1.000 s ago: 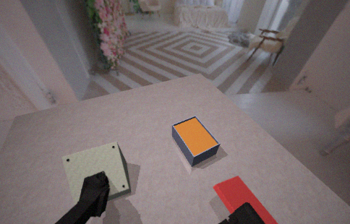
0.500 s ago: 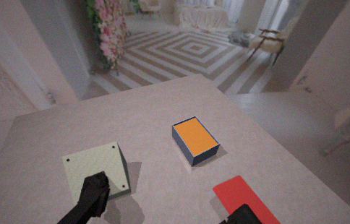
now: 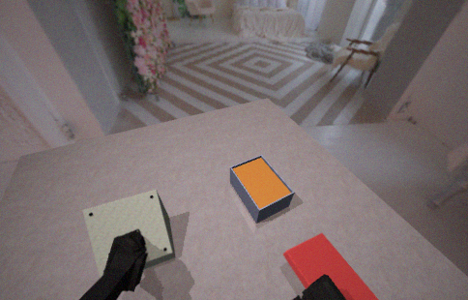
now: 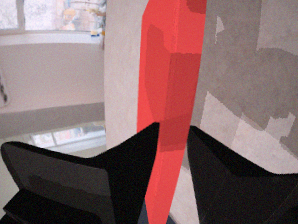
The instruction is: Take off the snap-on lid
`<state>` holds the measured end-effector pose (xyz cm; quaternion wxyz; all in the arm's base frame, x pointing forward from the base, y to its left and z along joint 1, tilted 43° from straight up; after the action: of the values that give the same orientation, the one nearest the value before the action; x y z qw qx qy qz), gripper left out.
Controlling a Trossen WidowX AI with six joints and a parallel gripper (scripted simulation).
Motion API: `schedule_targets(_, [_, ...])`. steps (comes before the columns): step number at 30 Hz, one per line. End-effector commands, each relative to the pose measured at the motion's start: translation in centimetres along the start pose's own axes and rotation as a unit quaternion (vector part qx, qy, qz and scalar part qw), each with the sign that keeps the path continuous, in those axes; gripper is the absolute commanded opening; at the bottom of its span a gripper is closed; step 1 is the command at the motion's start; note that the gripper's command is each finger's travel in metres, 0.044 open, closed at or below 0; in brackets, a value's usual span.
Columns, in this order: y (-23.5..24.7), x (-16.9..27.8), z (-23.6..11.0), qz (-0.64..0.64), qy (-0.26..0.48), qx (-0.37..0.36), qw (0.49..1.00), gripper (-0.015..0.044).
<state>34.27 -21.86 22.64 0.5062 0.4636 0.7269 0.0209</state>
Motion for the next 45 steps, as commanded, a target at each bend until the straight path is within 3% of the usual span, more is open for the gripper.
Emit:
schedule_targets(1, [-0.9, 0.5, 0.8, 0.000, 0.008, 0.010, 1.000, 0.0000])
schedule_targets(14, [-1.7, 0.6, 1.4, 0.000, 0.008, 0.010, 1.000, 0.0000])
schedule_targets(24, [-0.9, -0.1, 0.7, 0.000, 0.008, 0.010, 1.000, 0.0263])
schedule_targets(26, [-0.9, -0.1, 0.7, 0.000, 0.008, 0.010, 1.000, 0.0275])
schedule_targets(32, [-1.5, 0.0, -0.1, 0.000, 0.008, 0.011, 1.000, 0.0433])
schedule_targets(45, [-3.1, 0.0, -2.2, -0.001, 0.008, 0.011, 1.000, 0.0440])
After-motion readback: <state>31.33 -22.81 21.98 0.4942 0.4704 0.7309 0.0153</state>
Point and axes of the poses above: the point midway between the two fingers, 35 mm back from their tips, its own z axis out along the fingers, its own y axis across the jaws, x = y × z, the point moved 2 cm from there along -z, back along the fingers, and after that the axes turned 2 degrees about -z, right-handed, at the moved point
